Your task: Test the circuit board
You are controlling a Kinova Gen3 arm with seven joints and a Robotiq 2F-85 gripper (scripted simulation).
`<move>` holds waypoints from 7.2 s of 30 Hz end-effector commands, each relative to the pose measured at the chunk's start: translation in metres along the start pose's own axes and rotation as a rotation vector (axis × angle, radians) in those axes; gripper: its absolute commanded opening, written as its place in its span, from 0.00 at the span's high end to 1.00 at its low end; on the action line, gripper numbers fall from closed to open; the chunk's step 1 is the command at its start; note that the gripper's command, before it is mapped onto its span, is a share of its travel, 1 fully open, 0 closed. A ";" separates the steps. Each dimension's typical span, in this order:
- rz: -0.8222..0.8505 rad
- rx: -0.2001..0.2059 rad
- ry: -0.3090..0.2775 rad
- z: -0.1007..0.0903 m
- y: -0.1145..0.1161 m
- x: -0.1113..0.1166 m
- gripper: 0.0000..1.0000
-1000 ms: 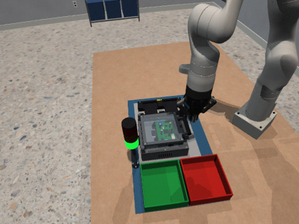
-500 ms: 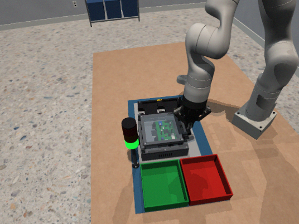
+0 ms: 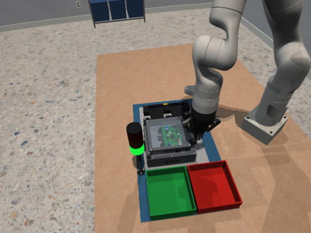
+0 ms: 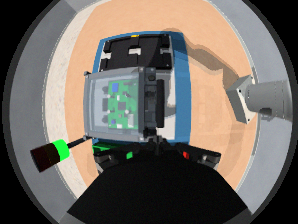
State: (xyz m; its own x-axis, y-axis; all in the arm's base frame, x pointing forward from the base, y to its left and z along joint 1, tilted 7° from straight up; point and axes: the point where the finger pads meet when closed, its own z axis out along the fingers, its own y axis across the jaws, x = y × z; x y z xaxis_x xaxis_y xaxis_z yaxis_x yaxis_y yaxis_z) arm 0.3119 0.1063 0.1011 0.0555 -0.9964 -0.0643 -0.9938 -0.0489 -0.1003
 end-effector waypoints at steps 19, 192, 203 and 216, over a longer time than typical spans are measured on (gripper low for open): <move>-0.002 -0.001 -0.001 0.005 0.000 -0.001 1.00; -0.002 -0.001 -0.001 -0.030 0.000 -0.001 0.74; -0.002 -0.001 -0.001 -0.030 0.000 -0.001 0.74; -0.002 -0.001 -0.001 -0.030 0.000 -0.001 0.74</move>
State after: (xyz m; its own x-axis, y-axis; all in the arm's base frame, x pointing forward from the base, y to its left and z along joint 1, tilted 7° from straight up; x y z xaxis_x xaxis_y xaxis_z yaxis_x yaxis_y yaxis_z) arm 0.3087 0.1050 0.1303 0.0574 -0.9962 -0.0649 -0.9939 -0.0508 -0.0983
